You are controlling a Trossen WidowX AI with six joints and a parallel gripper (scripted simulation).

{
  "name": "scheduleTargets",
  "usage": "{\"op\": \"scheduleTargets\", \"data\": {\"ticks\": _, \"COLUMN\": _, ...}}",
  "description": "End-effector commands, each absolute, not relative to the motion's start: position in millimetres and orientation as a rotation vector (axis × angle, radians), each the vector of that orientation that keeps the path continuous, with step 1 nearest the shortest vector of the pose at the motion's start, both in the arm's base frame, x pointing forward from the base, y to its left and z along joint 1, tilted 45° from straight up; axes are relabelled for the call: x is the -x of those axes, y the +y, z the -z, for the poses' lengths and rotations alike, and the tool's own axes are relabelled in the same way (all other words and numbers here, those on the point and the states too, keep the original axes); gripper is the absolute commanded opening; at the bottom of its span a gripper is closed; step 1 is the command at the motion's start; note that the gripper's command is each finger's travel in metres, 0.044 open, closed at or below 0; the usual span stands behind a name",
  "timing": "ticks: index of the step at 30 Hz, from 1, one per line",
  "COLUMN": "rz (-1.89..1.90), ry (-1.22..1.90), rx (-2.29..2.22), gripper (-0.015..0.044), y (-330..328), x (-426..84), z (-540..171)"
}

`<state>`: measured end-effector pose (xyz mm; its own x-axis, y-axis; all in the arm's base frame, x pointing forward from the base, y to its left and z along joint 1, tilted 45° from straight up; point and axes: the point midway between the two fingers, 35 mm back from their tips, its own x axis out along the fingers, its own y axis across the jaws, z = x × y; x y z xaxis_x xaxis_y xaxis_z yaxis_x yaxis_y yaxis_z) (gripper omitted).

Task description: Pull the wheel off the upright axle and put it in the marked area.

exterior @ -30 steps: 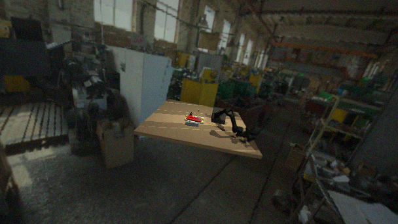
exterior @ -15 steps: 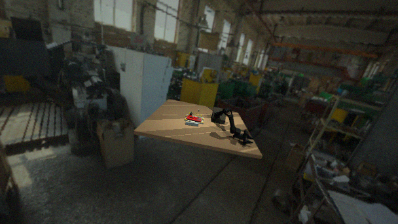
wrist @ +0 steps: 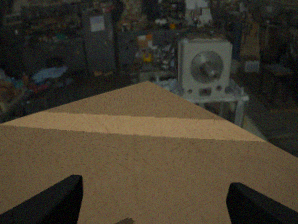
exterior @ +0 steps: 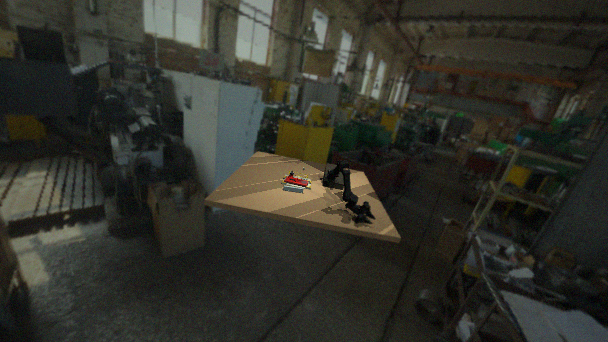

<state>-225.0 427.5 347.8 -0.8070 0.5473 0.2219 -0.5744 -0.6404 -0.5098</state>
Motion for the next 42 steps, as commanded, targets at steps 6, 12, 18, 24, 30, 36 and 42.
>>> {"op": "scheduleTargets", "data": {"ticks": 6, "rz": -2.2, "ry": -0.721, "rx": 0.023, "gripper": 0.03, "y": 448.9, "x": 150.8, "z": -365.3}}
{"op": "scheduleTargets", "data": {"ticks": 12, "rz": -2.052, "ry": -0.689, "rx": 0.077, "gripper": 0.03, "y": 459.8, "x": 92.7, "z": -376.1}}
{"op": "scheduleTargets", "data": {"ticks": 18, "rz": -1.898, "ry": -0.656, "rx": 0.125, "gripper": 0.03, "y": 463.0, "x": 32.1, "z": -387.0}}
{"op": "scheduleTargets", "data": {"ticks": 24, "rz": -1.73, "ry": -0.629, "rx": 0.155, "gripper": 0.03, "y": 456.9, "x": -31.9, "z": -400.9}}
{"op": "scheduleTargets", "data": {"ticks": 30, "rz": -1.579, "ry": -0.588, "rx": 0.19, "gripper": 0.03, "y": 445.9, "x": -94.2, "z": -407.4}}
{"op": "scheduleTargets", "data": {"ticks": 36, "rz": -1.479, "ry": -0.49, "rx": 0.225, "gripper": 0.03, "y": 437.5, "x": -148.0, "z": -396.4}}
{"op": "scheduleTargets", "data": {"ticks": 42, "rz": -1.407, "ry": -0.392, "rx": 0.227, "gripper": 0.03, "y": 427.7, "x": -185.1, "z": -386.9}}
